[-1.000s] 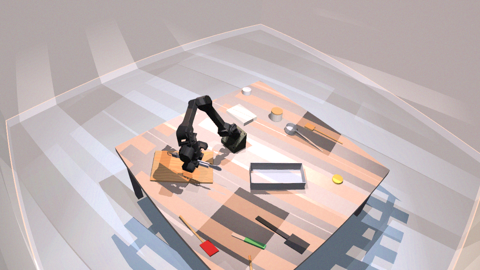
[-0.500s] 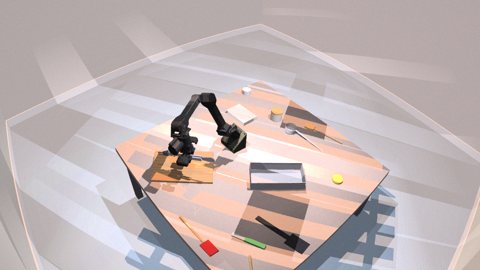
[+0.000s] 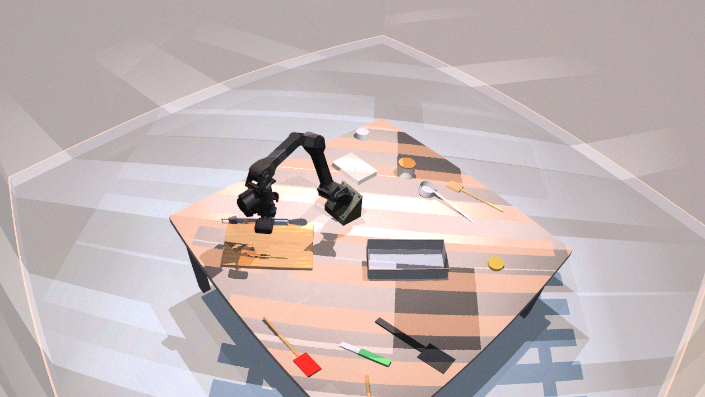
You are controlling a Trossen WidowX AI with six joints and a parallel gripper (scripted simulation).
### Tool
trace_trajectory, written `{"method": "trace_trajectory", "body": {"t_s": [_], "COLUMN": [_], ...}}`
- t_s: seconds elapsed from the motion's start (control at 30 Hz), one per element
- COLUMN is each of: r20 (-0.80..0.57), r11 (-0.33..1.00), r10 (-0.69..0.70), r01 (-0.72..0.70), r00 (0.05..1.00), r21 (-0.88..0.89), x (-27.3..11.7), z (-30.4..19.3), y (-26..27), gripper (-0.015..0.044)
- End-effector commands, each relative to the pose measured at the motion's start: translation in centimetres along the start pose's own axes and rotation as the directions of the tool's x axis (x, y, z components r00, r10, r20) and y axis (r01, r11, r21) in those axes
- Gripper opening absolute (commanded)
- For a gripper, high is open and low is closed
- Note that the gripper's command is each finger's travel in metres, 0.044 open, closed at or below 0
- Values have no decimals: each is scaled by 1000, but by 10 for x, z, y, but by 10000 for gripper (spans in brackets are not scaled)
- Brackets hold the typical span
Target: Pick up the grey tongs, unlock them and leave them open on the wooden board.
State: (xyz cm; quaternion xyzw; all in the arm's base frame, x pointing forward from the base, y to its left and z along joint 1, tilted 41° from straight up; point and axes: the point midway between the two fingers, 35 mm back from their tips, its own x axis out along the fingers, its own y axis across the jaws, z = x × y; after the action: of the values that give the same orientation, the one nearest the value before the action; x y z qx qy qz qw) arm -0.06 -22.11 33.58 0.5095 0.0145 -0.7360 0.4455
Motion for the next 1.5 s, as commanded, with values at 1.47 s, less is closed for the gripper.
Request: {"method": "trace_trajectory", "body": {"t_s": [1.47], "r20": [634], "r11": [962], "r10": [165], "r01": [17], "r00": [755], "r21": [-271], "x": [2], "z": [20], "y": [26], "gripper": [-150]}}
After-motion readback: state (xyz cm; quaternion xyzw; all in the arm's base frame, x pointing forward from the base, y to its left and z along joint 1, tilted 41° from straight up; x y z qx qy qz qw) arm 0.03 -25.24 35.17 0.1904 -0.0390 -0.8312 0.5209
